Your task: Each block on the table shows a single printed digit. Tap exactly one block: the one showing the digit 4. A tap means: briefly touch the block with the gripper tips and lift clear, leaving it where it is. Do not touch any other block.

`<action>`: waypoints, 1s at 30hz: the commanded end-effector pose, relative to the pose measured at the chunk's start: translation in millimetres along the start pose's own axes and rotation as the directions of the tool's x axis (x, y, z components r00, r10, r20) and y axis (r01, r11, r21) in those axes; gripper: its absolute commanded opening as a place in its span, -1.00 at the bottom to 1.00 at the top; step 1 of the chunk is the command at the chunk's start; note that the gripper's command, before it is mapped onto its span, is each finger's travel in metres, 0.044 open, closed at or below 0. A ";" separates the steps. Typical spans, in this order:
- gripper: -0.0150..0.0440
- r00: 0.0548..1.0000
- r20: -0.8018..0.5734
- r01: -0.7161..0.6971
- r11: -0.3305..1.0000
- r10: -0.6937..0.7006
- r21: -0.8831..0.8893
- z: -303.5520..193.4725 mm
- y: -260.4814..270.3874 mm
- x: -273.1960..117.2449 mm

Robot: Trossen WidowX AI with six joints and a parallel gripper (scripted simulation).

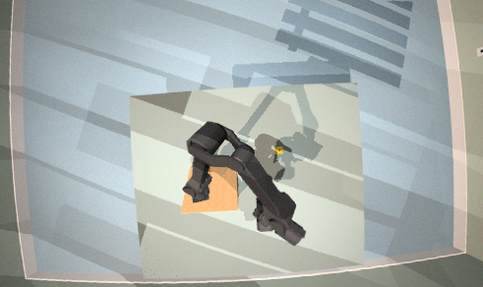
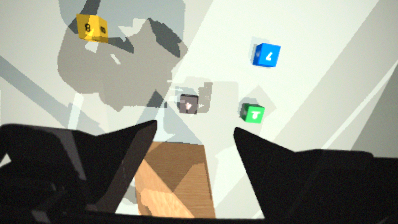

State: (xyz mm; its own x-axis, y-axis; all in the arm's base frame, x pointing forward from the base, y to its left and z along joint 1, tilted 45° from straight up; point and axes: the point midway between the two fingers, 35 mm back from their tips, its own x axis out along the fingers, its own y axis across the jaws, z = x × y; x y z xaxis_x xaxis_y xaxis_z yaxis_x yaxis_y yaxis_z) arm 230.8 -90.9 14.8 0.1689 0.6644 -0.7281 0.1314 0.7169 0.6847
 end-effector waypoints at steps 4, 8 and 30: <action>0.15 1.000 -0.019 -0.020 1.000 0.020 0.004 -6.4 5.9 70.8; -0.20 1.000 -0.019 -0.020 1.000 0.020 0.004 -6.4 5.9 70.8; -0.42 1.000 -0.019 -0.020 1.000 0.020 0.004 -6.3 6.0 84.5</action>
State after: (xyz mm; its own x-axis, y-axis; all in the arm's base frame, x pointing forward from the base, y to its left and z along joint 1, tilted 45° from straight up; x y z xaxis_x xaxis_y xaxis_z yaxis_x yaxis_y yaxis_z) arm 240.4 -34.1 -38.7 0.1570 0.6778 -0.7183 0.1267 0.7075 0.6953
